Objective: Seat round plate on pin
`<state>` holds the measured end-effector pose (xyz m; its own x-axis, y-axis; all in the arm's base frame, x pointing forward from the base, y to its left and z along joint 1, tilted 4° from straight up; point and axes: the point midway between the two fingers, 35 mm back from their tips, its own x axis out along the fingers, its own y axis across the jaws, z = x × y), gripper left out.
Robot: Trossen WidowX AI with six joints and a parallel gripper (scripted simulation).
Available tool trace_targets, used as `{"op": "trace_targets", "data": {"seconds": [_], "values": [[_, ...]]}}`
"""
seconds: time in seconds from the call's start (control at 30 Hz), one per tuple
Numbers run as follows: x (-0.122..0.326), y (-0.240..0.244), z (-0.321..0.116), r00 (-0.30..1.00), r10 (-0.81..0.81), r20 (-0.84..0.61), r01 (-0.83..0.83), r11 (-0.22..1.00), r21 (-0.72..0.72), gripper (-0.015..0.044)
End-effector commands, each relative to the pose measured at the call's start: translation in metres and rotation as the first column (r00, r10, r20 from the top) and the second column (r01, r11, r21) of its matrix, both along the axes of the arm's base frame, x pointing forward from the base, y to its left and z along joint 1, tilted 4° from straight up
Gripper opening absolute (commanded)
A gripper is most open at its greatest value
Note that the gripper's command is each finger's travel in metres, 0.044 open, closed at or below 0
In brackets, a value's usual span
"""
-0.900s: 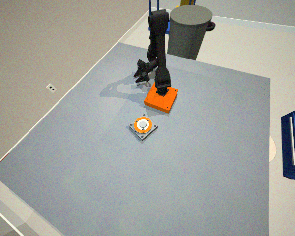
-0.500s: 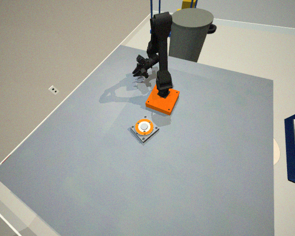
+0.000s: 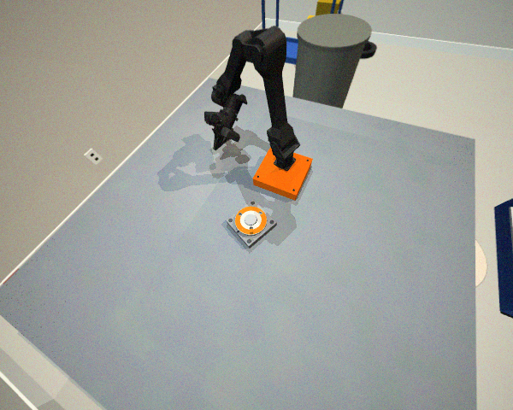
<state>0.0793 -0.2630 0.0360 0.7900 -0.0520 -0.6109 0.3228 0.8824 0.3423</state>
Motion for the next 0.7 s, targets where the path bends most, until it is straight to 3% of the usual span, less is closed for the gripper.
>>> {"op": "trace_targets", "data": {"seconds": [0.0,0.4,0.67], "values": [[0.032,0.007,0.007,0.993,0.096,-0.067,-0.094,0.995,0.040,0.0000],[0.134,0.068,0.019,0.876,0.395,-0.278,-0.362,0.918,0.163,0.0000],[0.170,0.122,0.027,0.773,0.467,-0.429,-0.416,0.884,0.213,0.0000]]}}
